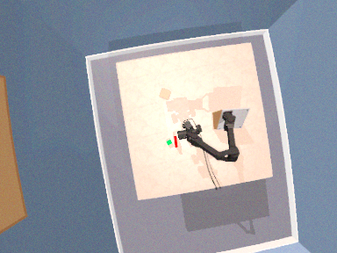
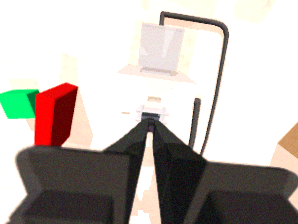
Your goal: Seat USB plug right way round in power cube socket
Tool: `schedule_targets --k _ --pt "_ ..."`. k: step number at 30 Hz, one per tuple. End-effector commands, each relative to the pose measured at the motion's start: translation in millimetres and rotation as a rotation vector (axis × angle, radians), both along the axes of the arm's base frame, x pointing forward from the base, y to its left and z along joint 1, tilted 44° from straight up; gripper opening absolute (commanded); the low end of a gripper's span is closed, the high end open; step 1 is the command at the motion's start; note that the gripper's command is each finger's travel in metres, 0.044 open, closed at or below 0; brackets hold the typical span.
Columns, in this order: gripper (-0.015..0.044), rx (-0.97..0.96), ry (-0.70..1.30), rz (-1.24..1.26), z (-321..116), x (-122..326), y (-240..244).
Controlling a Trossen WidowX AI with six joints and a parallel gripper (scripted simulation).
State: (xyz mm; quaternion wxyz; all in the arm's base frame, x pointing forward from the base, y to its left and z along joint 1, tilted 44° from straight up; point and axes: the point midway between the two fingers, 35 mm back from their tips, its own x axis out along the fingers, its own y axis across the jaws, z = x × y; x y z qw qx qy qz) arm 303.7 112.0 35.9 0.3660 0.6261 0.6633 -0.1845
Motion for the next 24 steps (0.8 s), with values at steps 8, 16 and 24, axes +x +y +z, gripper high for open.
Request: schedule_targets --k 8,16,24 --pt "0.0 0.0 0.0 0.0 1.1 -0.1 -1.1" --pt "0.0 0.0 0.0 0.0 4.9 -0.3 -4.9" --pt "0.0 -0.001 0.0 0.0 8.7 -0.5 -8.6"
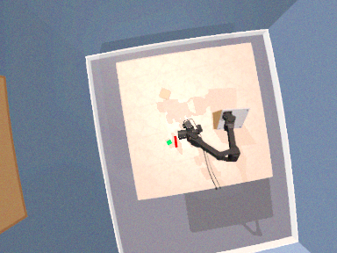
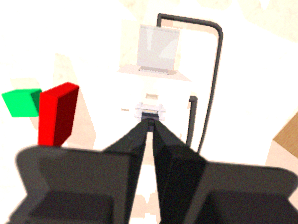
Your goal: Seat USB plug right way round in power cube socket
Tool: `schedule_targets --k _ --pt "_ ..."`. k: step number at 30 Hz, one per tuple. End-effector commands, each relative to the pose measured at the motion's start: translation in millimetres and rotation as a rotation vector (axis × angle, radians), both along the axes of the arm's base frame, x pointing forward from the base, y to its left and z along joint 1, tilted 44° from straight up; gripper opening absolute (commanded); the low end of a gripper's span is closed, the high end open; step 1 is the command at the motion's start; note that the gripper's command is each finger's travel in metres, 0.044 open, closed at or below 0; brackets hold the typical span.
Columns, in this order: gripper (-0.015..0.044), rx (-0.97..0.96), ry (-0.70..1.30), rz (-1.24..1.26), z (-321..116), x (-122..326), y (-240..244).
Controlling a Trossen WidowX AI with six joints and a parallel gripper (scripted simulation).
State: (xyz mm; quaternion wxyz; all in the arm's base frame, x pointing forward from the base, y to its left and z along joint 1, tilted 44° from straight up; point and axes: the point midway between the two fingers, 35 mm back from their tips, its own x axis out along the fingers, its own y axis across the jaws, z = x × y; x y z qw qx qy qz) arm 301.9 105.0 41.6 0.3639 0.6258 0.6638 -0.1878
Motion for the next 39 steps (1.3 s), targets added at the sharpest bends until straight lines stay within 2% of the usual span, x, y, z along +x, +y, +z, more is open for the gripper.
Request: schedule_targets --k 1,30,39 --pt "0.0 0.001 -0.007 0.002 3 1 -2" --pt "0.0 -0.001 -0.008 0.005 15 0 -14" --pt "0.0 -0.011 -0.132 0.137 13 -1 -13"
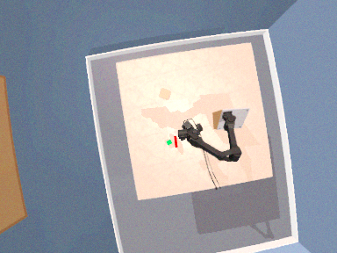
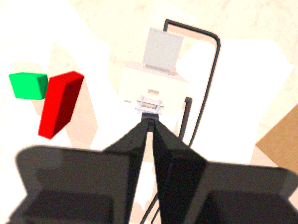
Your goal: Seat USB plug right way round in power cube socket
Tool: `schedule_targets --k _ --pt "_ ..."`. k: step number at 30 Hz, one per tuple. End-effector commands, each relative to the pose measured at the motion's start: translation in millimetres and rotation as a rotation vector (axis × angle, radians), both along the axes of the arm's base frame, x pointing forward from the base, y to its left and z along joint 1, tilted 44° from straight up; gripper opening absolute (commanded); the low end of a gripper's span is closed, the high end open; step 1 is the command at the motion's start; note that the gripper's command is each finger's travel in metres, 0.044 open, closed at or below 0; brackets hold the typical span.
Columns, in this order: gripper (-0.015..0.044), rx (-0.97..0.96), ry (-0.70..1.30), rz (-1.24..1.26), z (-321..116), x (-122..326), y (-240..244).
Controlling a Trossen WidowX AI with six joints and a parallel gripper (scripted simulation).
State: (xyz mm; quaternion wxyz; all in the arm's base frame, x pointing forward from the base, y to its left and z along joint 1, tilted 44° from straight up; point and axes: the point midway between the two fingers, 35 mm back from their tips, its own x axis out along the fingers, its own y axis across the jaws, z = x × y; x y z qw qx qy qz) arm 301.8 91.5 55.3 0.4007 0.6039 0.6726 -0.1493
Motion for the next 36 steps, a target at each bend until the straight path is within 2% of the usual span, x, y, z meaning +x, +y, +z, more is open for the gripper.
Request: schedule_targets --k 1,36 --pt "0.0 -0.005 -0.069 0.076 -0.7 -0.8 0.3" --pt "0.0 -0.051 -0.706 0.737 -0.8 -0.8 0.4"
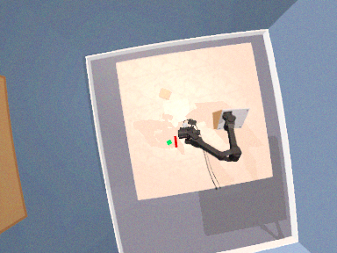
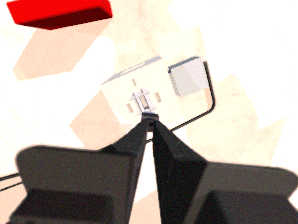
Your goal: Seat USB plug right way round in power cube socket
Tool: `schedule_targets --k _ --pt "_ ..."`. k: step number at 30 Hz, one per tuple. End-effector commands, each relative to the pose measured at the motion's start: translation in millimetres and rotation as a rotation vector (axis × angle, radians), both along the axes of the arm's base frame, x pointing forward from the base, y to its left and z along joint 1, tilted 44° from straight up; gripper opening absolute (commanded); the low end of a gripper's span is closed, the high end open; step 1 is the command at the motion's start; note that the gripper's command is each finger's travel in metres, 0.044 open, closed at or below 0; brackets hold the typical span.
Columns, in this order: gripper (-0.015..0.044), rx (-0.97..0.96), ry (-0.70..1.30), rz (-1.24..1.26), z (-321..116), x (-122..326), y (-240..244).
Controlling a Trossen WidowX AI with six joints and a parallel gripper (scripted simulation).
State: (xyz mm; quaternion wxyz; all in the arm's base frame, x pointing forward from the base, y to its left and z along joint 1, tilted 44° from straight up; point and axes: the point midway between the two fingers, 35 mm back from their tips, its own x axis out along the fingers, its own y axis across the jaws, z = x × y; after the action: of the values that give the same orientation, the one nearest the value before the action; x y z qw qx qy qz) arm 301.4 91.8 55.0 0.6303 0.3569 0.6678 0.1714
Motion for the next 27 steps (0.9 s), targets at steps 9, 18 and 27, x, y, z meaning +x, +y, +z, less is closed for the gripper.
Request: schedule_targets --k 9,18,27 --pt "0.0 -0.016 -0.219 0.23 -0.5 -0.4 0.1" --pt "0.0 -0.027 -0.383 0.399 -0.5 -0.4 0.1" --pt "0.0 -0.039 -0.546 0.569 -0.5 -0.4 0.1"
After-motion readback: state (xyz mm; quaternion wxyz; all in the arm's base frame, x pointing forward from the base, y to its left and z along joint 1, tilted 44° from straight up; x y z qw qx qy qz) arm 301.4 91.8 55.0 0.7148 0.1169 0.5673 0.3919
